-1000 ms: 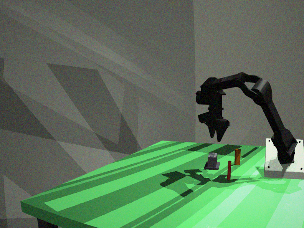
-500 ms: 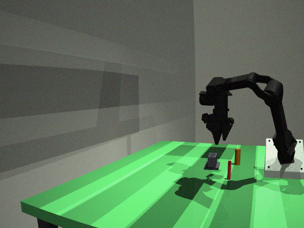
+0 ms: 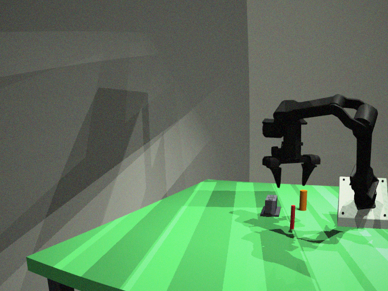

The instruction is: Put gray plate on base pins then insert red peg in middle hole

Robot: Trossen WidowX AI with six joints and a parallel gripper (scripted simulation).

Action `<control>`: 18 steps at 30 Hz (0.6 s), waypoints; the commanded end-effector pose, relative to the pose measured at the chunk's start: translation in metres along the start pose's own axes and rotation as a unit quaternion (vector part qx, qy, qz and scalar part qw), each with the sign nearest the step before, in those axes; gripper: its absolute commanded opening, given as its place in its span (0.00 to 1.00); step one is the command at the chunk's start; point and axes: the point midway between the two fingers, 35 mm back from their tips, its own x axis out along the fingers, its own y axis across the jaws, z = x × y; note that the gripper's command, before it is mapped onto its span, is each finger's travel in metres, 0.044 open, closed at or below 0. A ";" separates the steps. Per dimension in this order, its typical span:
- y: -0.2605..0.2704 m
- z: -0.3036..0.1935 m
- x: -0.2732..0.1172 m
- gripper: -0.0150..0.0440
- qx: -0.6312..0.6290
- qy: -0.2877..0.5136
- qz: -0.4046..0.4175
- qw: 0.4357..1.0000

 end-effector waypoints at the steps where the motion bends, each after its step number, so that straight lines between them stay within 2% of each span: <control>1: -0.004 -0.010 0.003 1.00 0.069 0.005 0.002 0.998; 8: -0.004 -0.012 0.005 1.00 0.069 0.005 0.002 0.998; 11: -0.004 -0.011 0.027 1.00 0.069 0.006 0.003 0.998; 18: -0.004 -0.012 0.043 1.00 0.069 0.006 0.003 0.998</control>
